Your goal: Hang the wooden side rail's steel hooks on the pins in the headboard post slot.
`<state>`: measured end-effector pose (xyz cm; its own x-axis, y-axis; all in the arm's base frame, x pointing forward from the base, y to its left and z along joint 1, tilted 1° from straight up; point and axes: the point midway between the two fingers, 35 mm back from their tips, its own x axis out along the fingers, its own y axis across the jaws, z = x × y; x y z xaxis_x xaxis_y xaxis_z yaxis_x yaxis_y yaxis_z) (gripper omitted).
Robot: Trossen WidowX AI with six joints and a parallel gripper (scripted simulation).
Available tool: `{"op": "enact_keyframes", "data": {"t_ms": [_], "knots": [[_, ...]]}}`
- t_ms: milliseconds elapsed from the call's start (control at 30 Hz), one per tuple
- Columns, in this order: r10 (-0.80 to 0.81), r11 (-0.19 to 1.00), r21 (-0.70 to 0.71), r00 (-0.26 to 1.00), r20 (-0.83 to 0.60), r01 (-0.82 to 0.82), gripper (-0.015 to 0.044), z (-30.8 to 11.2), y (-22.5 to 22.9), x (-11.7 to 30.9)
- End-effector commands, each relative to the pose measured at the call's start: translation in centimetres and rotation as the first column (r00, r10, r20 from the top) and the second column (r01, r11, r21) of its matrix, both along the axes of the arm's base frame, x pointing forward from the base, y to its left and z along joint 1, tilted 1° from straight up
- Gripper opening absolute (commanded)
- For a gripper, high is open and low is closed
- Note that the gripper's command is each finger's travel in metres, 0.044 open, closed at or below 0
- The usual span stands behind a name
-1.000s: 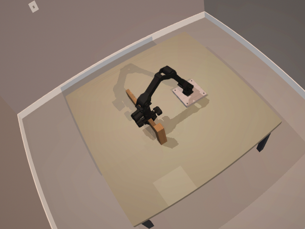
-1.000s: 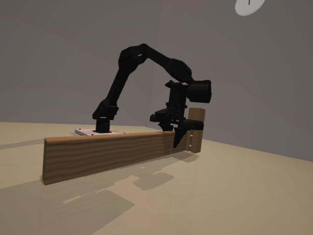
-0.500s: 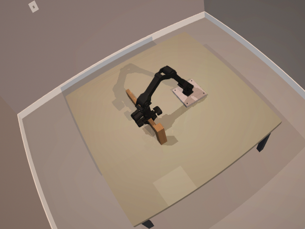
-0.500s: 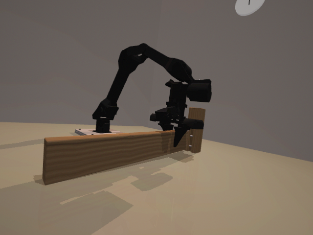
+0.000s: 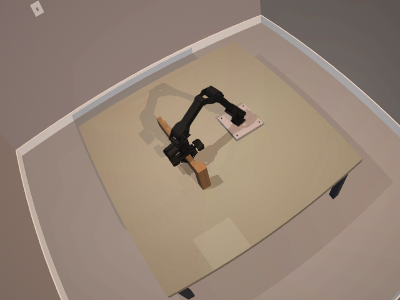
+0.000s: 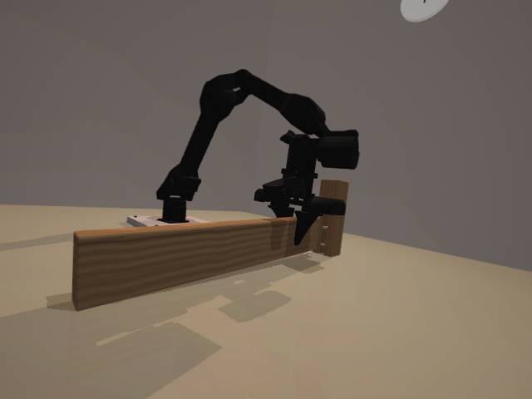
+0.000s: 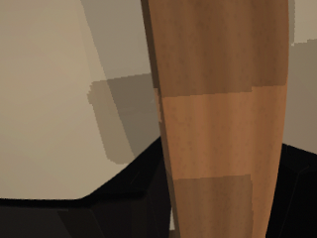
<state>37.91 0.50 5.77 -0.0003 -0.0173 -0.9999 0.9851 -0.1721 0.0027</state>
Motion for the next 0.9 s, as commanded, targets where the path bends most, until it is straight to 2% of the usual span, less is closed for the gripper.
{"op": "enact_keyframes", "data": {"t_ms": [0,867], "knots": [[-0.008,1.000,-0.001,1.000,0.020,0.008,0.0000,0.74,0.00,0.33],[-0.008,1.000,-0.001,1.000,0.020,0.008,0.0000,0.77,0.13,0.52]]}}
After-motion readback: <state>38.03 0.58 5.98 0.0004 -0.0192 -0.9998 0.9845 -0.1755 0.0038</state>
